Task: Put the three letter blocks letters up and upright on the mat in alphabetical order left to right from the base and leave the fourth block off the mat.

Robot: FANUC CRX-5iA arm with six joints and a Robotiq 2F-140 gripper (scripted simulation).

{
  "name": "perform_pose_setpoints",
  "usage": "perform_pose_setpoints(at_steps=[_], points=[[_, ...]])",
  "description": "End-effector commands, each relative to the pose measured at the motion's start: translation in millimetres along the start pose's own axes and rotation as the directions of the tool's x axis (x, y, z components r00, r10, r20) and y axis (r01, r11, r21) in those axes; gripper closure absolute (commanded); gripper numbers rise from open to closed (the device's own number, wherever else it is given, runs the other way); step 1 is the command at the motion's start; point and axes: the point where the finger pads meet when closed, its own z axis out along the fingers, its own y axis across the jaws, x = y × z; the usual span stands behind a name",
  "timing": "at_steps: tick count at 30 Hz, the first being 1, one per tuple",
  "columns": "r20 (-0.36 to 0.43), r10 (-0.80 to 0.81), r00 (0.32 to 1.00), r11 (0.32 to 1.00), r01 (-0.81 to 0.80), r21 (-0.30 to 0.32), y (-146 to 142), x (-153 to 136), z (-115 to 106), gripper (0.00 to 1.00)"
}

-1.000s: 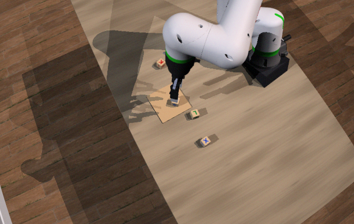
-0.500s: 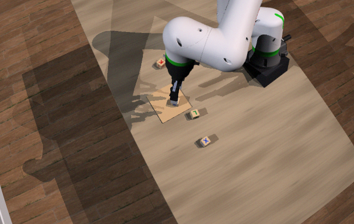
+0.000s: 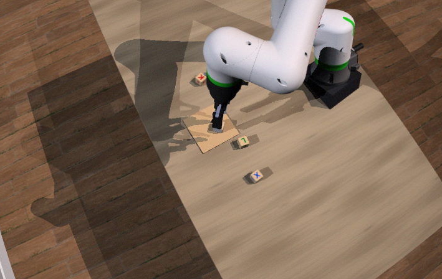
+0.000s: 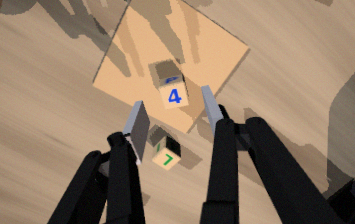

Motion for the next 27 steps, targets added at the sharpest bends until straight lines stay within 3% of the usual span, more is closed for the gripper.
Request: perform_pose_setpoints(at_steps=[1, 27], points=[[0.0, 0.0, 1.0, 1.0, 0.0, 0.0, -0.2, 0.0, 2.9, 0.6], [0.0, 0.0, 1.0, 1.0, 0.0, 0.0, -0.2, -0.1, 12.5, 0.6]])
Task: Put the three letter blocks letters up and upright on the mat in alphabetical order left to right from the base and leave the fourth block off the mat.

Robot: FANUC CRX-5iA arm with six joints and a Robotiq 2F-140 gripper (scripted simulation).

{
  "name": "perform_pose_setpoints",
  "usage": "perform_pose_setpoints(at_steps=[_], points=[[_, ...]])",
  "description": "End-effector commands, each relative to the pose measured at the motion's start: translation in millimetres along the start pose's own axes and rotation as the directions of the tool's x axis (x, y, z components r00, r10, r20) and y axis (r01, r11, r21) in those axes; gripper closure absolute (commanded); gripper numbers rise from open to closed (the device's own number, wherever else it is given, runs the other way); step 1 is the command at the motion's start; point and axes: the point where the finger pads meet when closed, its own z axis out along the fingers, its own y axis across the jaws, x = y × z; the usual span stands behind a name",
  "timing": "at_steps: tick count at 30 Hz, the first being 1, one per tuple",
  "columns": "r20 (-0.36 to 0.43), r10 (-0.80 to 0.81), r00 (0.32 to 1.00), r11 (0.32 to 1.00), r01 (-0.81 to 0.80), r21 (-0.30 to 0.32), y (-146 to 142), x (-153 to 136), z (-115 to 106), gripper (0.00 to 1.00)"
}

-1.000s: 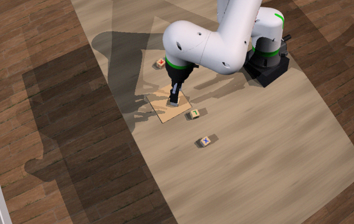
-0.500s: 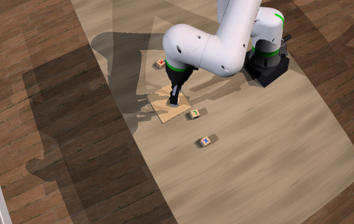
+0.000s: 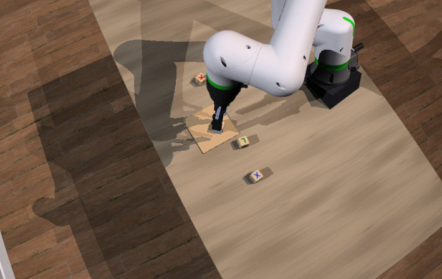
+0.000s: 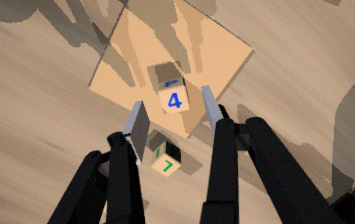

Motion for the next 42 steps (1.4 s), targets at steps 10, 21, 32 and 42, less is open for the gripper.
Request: perform_pose_setpoints(at_steps=[10, 21, 32, 42], points=[[0.0, 0.0, 1.0, 1.0, 0.0, 0.0, -0.2, 0.1, 5.9, 0.6], [0.0, 0.0, 1.0, 1.0, 0.0, 0.0, -0.2, 0.1, 25.3, 0.6], [0.0, 0.0, 1.0, 1.0, 0.0, 0.0, -0.2, 0.1, 36.8, 0.6], [0.0, 0.0, 1.0, 1.0, 0.0, 0.0, -0.2, 0.1, 37.1, 0.72]])
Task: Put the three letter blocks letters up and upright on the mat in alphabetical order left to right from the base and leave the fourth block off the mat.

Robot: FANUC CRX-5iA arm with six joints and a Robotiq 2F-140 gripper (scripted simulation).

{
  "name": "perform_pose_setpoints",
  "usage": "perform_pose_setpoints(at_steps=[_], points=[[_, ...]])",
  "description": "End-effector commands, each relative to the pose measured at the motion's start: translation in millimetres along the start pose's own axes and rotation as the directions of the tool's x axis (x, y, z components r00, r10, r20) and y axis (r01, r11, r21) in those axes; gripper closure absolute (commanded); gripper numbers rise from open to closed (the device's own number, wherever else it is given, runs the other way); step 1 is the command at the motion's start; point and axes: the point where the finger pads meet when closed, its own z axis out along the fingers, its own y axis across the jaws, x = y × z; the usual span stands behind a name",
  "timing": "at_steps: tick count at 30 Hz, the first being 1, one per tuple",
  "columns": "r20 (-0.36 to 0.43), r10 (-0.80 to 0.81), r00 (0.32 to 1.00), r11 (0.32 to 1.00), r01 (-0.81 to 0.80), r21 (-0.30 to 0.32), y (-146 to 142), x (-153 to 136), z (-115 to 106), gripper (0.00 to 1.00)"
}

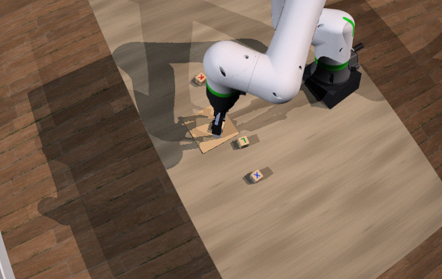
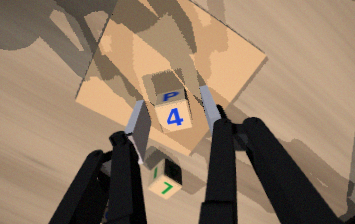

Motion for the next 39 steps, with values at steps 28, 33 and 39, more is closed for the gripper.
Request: perform_pose_setpoints(at_steps=[28, 33, 39], points=[[0.0, 0.0, 1.0, 1.0, 0.0, 0.0, -0.2, 0.1, -0.2, 0.84], [0.0, 0.0, 1.0, 1.0, 0.0, 0.0, -0.2, 0.1, -0.2, 0.84], [0.0, 0.0, 1.0, 1.0, 0.0, 0.0, -0.2, 0.1, -0.2, 0.84]])
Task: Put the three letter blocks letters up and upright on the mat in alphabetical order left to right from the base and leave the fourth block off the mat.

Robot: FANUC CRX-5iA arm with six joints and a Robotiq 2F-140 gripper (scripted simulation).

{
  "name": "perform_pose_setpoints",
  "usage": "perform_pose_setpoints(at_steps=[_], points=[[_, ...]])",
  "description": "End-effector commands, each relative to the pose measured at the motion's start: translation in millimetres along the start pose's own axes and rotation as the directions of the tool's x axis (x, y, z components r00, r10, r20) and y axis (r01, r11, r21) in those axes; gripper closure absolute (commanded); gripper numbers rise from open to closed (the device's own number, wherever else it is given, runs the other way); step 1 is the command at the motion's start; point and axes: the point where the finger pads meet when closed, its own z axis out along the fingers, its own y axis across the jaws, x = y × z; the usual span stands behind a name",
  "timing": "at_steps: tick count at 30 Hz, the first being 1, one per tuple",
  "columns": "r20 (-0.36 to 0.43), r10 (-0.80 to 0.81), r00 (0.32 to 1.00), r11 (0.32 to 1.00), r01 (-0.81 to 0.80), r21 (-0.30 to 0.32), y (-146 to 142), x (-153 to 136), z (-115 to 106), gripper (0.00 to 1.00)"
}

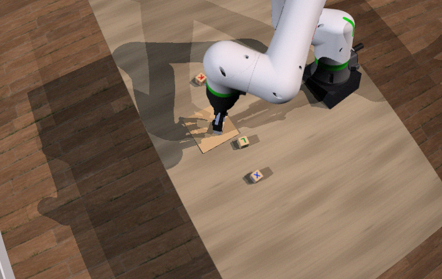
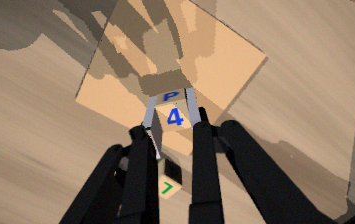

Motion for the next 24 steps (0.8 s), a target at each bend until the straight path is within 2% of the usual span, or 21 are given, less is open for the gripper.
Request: perform_pose_setpoints(at_steps=[1, 16, 20, 24], points=[[0.0, 0.0, 1.0, 1.0, 0.0, 0.0, -0.1, 0.0, -0.1, 0.84], [0.0, 0.0, 1.0, 1.0, 0.0, 0.0, -0.1, 0.0, -1.7, 0.84], [0.0, 0.0, 1.0, 1.0, 0.0, 0.0, -0.1, 0.0, -15.0, 0.84], [0.0, 0.0, 1.0, 1.0, 0.0, 0.0, -0.1, 0.0, -41.8, 0.84]])
